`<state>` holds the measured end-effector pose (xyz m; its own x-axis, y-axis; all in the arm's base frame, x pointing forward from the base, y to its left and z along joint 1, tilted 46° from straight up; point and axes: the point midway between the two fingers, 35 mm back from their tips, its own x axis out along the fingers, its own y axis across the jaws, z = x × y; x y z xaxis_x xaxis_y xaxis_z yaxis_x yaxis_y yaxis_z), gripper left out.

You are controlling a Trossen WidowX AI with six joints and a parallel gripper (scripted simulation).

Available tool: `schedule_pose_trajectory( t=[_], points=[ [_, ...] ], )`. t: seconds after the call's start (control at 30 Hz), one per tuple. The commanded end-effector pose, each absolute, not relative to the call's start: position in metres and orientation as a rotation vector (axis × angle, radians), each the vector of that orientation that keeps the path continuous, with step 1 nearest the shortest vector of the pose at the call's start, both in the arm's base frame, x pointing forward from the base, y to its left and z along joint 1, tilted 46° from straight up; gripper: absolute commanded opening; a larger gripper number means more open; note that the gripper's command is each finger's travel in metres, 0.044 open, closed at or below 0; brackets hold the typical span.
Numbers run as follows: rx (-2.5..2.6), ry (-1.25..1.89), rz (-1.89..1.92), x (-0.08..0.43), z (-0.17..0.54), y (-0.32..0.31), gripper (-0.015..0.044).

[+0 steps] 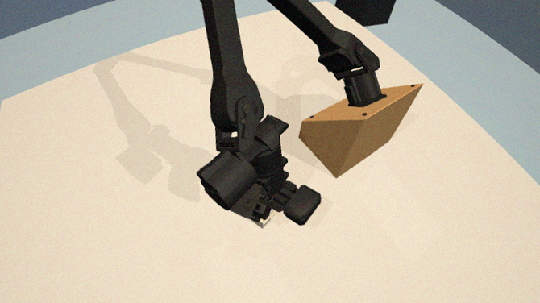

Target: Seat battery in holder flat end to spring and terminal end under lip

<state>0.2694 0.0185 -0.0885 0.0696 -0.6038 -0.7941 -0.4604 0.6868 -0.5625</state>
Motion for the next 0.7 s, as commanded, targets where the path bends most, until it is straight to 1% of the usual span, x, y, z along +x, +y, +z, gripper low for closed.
schedule_pose_trajectory(
  t=[0.0, 0.67],
  points=[
    [-0.906, 1.575, -0.141, 0.27, -0.088, 0.018, 0.0058],
    [-0.901, 1.581, -0.142, 0.281, -0.088, 0.024, 0.0058]
  ],
)
